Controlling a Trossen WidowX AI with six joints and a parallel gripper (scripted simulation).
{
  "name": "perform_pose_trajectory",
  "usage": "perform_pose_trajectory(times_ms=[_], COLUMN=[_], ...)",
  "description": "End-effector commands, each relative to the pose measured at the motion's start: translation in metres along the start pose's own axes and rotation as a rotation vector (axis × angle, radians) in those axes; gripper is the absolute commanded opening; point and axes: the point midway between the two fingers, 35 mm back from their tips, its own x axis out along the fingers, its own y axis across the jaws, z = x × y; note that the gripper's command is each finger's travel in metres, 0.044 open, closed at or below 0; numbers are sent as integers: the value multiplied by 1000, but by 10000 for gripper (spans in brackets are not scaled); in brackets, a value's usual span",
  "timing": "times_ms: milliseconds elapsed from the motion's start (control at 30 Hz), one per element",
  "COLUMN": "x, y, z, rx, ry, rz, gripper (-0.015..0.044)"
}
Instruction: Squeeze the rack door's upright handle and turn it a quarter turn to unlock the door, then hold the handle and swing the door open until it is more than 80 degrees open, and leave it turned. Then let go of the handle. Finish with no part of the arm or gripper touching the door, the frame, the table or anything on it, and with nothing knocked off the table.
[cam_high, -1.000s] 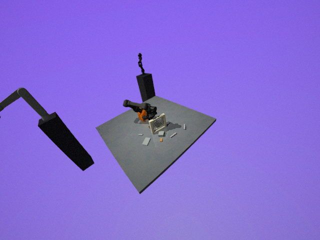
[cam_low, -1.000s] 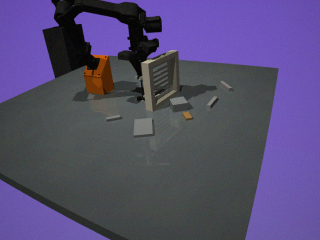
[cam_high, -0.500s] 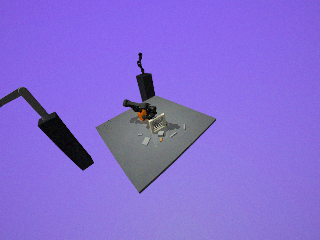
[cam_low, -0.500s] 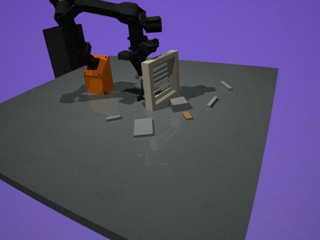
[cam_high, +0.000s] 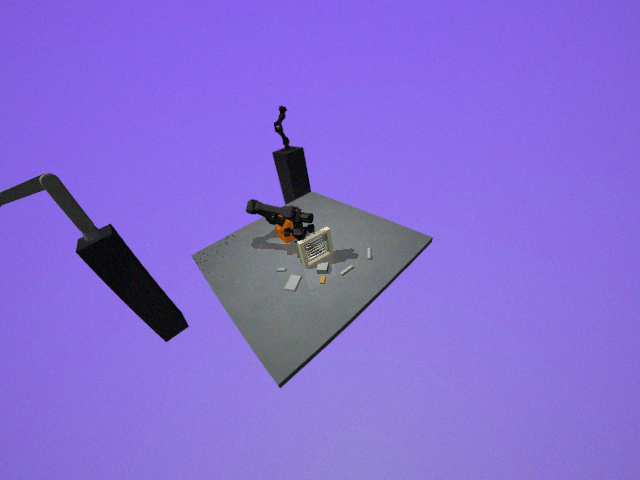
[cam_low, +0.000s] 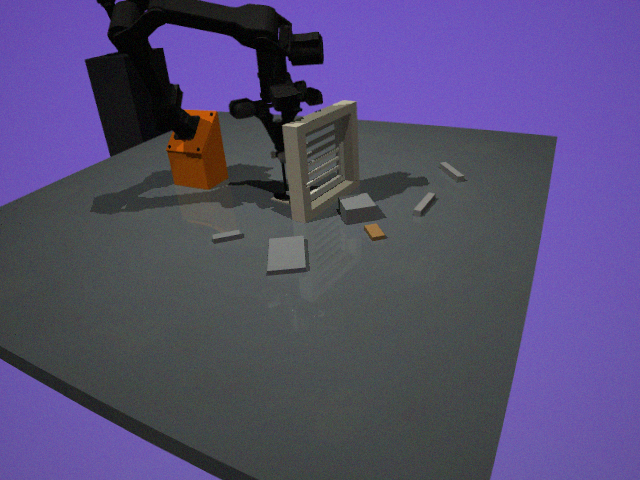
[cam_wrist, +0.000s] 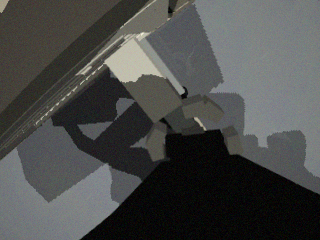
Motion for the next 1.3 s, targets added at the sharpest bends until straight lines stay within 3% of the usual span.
perform_pose_trajectory(times_ms=[0,800,1267], x=[0,0,0], y=[0,0,0], z=[0,0,0], rx=[184,1358,1390], ry=[0,0,0], rz=[0,-1,-1], gripper=[14,14,14])
